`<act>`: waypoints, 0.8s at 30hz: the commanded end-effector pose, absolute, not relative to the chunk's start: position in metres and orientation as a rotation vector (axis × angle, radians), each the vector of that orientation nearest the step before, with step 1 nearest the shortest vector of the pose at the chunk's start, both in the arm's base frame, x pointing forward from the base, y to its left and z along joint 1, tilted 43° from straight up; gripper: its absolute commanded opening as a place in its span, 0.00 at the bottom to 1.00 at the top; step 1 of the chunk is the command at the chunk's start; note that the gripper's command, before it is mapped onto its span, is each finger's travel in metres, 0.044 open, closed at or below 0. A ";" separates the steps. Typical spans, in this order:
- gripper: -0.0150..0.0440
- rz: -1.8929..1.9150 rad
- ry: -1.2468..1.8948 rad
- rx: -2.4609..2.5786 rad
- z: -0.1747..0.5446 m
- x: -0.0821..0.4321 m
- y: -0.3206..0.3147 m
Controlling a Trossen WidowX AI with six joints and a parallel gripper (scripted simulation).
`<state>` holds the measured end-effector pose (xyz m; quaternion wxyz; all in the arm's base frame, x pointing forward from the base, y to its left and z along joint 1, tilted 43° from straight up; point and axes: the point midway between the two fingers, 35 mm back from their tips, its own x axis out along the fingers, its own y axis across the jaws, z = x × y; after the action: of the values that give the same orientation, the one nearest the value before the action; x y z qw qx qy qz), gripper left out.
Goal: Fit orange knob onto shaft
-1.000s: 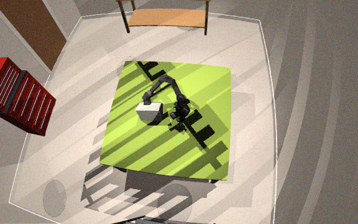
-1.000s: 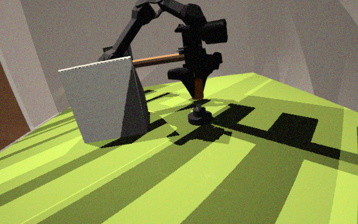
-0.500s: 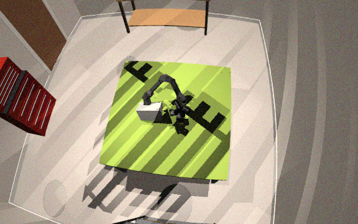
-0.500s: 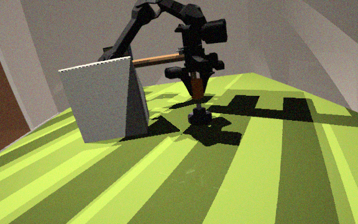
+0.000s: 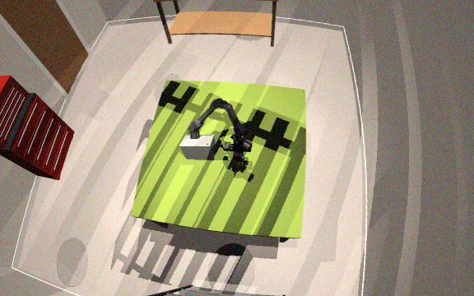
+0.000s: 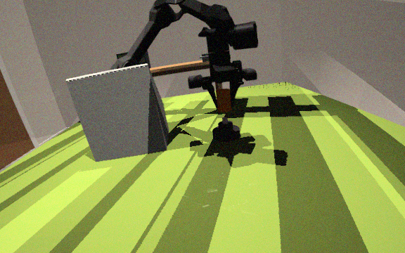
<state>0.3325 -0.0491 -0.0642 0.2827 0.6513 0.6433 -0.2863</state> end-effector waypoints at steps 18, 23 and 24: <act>0.25 -0.770 1.724 1.747 -0.081 0.331 -0.032; 0.25 -0.770 1.724 1.747 -0.082 0.331 -0.031; 0.25 -0.770 1.724 1.747 -0.082 0.331 -0.031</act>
<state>0.3303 -0.0316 -0.0820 0.2813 0.6502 0.6445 -0.2877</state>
